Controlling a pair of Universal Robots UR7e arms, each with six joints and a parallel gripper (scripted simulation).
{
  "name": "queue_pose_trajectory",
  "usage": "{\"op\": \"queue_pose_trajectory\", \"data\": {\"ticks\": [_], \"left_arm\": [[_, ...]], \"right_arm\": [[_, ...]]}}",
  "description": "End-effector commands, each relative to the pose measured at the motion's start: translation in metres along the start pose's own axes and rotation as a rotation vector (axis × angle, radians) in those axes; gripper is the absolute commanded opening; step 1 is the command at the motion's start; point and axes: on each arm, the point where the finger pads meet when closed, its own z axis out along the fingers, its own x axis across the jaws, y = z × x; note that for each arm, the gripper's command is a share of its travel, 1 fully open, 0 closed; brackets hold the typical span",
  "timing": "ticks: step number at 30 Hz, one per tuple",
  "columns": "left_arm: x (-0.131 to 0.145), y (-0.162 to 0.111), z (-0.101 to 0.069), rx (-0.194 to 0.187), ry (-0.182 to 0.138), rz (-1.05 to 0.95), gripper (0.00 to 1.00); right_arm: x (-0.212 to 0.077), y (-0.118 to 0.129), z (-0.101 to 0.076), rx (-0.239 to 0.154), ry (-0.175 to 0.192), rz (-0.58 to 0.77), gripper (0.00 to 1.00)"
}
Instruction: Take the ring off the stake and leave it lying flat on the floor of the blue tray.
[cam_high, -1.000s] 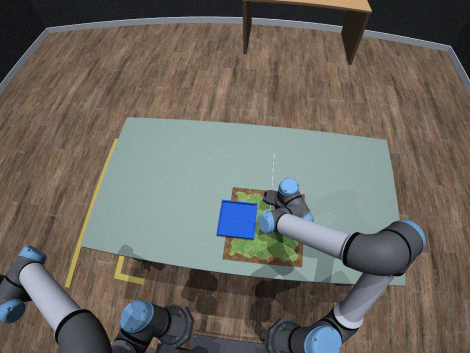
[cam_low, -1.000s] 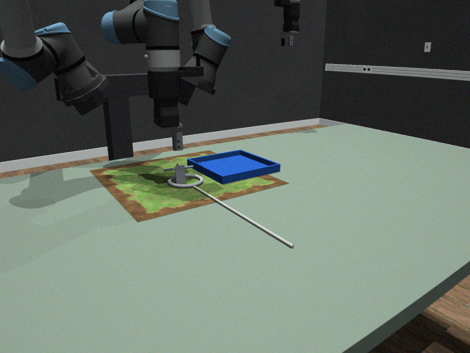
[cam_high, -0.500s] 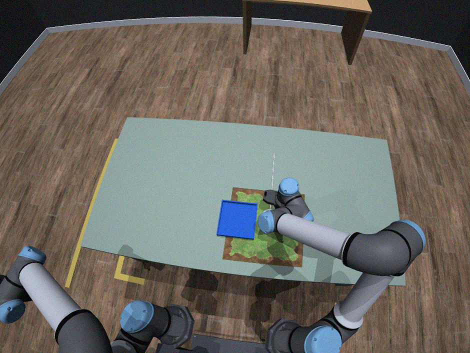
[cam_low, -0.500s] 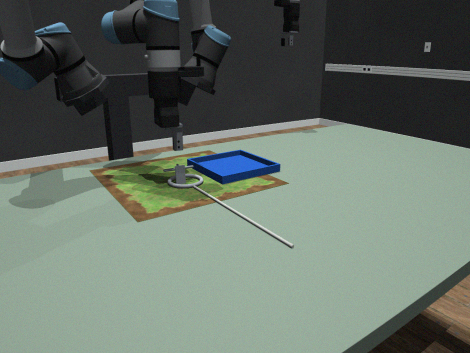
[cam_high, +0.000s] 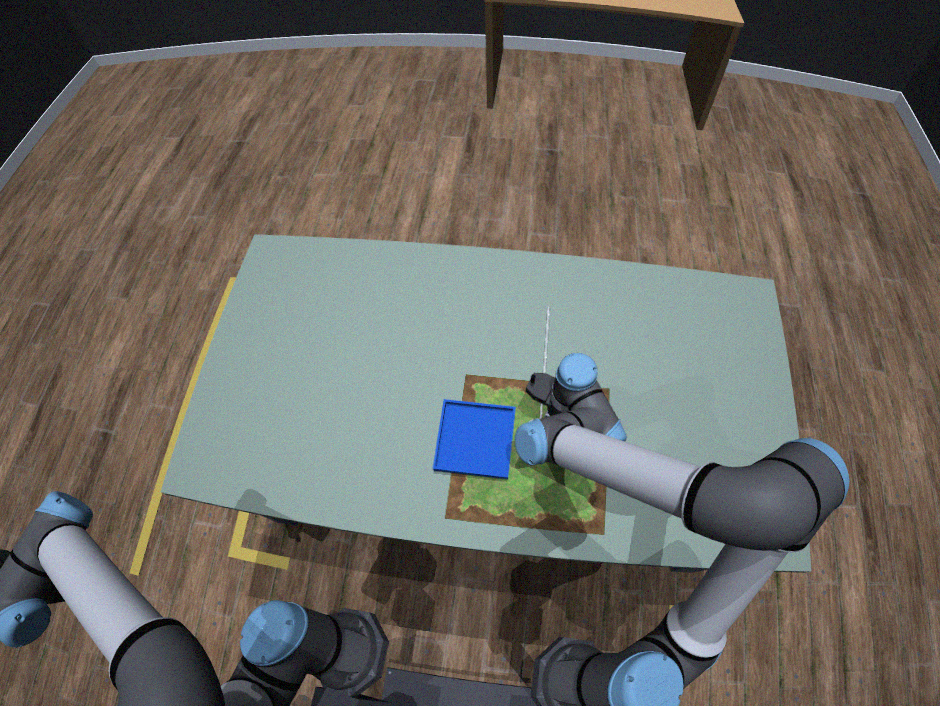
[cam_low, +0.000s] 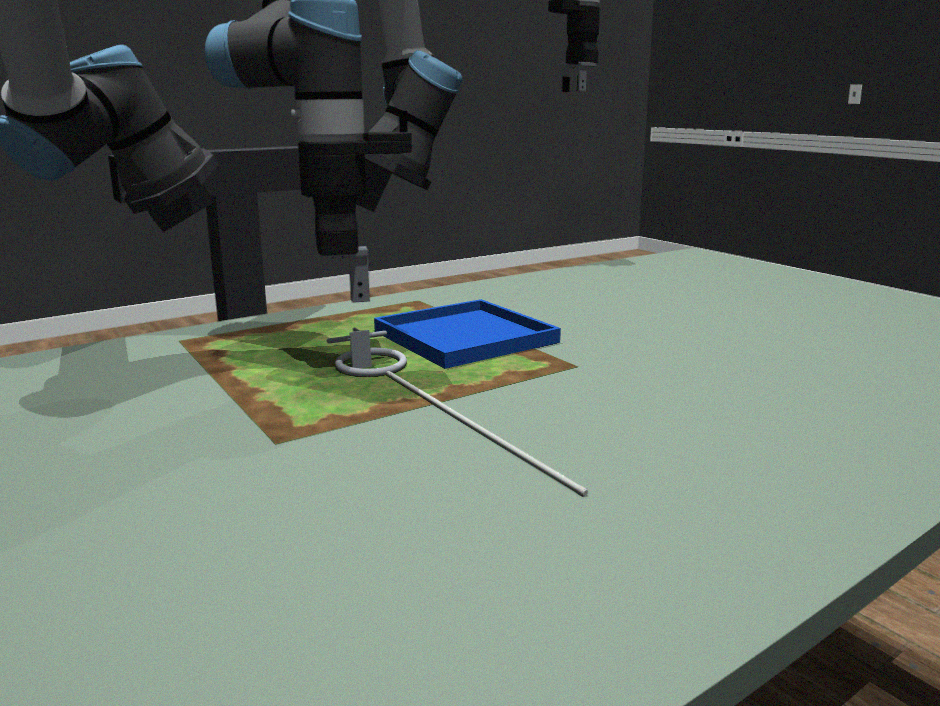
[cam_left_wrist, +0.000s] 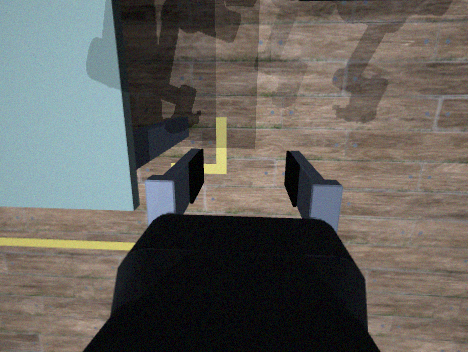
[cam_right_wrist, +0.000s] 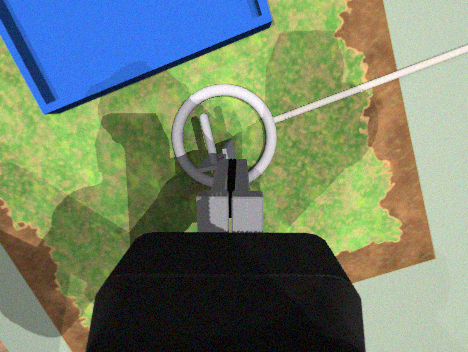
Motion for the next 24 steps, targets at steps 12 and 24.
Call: {"op": "queue_pose_trajectory", "data": {"ticks": [12,24], "left_arm": [[0.001,-0.001,0.001,0.001,0.001,-0.004,1.00],[0.001,-0.001,0.001,0.001,0.001,-0.004,1.00]], "right_arm": [[0.022,-0.005,-0.001,0.000,0.002,0.519,0.00],[0.039,-0.003,-0.001,0.006,0.002,0.966,0.00]]}}
